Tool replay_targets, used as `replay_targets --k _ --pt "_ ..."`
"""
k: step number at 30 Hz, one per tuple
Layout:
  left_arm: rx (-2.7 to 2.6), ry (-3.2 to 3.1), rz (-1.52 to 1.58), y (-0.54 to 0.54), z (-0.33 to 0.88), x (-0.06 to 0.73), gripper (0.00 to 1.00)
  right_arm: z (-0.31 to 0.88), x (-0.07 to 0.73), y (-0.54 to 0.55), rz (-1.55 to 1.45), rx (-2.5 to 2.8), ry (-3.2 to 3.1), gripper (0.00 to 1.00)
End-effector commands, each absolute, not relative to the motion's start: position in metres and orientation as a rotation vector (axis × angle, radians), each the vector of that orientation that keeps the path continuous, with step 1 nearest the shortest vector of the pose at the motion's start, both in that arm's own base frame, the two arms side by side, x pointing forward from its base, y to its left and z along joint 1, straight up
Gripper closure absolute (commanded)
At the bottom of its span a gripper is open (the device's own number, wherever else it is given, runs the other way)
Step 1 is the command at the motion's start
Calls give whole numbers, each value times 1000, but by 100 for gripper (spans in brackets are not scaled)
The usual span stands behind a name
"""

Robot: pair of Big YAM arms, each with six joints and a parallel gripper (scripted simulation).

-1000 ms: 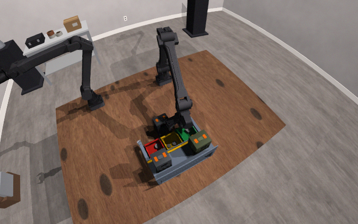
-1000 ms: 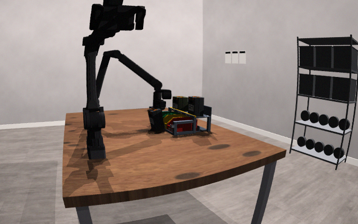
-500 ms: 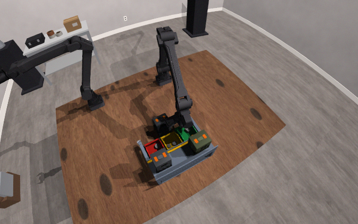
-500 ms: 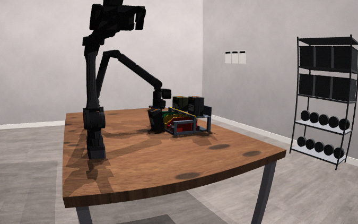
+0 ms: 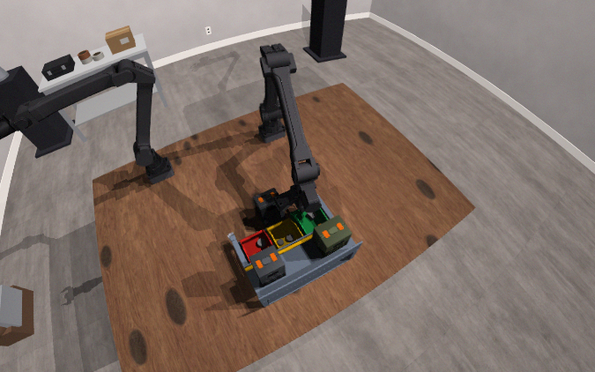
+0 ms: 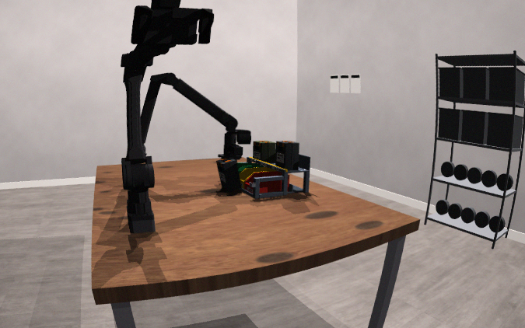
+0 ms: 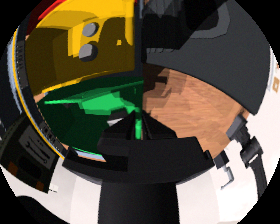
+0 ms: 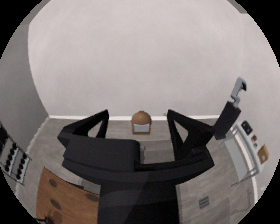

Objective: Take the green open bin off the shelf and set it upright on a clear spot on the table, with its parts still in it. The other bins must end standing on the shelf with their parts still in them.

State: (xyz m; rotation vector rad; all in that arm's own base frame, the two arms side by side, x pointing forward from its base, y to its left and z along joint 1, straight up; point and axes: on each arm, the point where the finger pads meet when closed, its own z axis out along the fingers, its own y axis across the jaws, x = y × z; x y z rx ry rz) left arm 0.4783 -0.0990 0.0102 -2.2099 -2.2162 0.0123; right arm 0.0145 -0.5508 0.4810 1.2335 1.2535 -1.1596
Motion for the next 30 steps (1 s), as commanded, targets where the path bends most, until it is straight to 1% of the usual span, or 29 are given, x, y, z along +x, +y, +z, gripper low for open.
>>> replay_targets --k 1,30 --pt "-2273 -2255 -65 -110 48 508 100 501 9 -545 -1196 1196 1217 0" --pt "-2284 -2270 -86 -110 54 517 100 501 9 -545 -1196 1196 1217 0"
